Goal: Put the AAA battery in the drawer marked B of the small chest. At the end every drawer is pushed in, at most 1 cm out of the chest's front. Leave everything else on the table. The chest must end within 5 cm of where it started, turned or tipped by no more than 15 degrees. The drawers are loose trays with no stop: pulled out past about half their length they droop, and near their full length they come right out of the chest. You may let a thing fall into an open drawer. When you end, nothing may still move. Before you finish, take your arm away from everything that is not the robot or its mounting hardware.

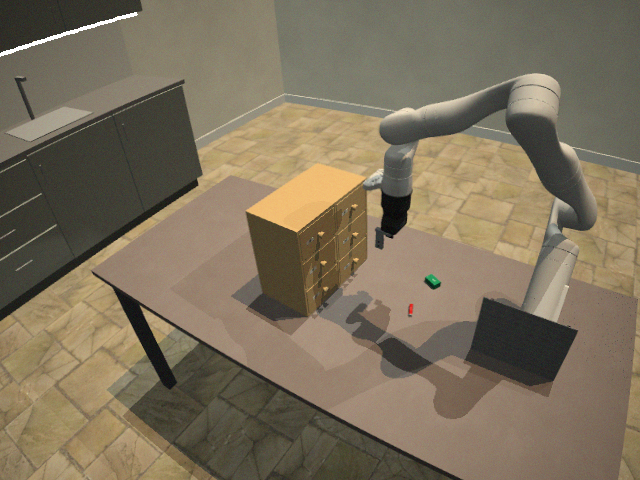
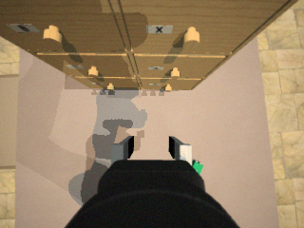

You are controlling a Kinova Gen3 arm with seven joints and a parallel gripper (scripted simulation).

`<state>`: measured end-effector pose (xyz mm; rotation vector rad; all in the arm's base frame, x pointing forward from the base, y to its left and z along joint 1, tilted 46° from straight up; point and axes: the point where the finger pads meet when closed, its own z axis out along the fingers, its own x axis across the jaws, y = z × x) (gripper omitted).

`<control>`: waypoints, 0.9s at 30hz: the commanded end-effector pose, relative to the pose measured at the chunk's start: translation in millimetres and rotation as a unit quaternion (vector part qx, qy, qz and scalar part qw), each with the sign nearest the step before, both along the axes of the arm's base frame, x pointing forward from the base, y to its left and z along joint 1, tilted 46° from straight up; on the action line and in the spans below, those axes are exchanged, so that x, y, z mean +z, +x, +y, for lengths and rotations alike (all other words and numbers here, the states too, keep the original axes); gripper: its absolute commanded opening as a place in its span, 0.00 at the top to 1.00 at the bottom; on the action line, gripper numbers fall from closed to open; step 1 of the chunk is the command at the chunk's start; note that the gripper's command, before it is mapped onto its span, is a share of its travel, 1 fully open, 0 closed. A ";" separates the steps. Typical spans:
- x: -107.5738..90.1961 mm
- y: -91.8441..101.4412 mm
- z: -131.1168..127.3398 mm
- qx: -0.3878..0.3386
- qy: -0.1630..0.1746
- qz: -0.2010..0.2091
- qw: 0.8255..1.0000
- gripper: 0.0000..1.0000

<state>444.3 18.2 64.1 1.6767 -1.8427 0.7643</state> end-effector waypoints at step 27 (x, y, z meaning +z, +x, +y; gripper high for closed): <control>7.4 -2.6 3.5 -0.013 -0.001 0.010 1.000 0.00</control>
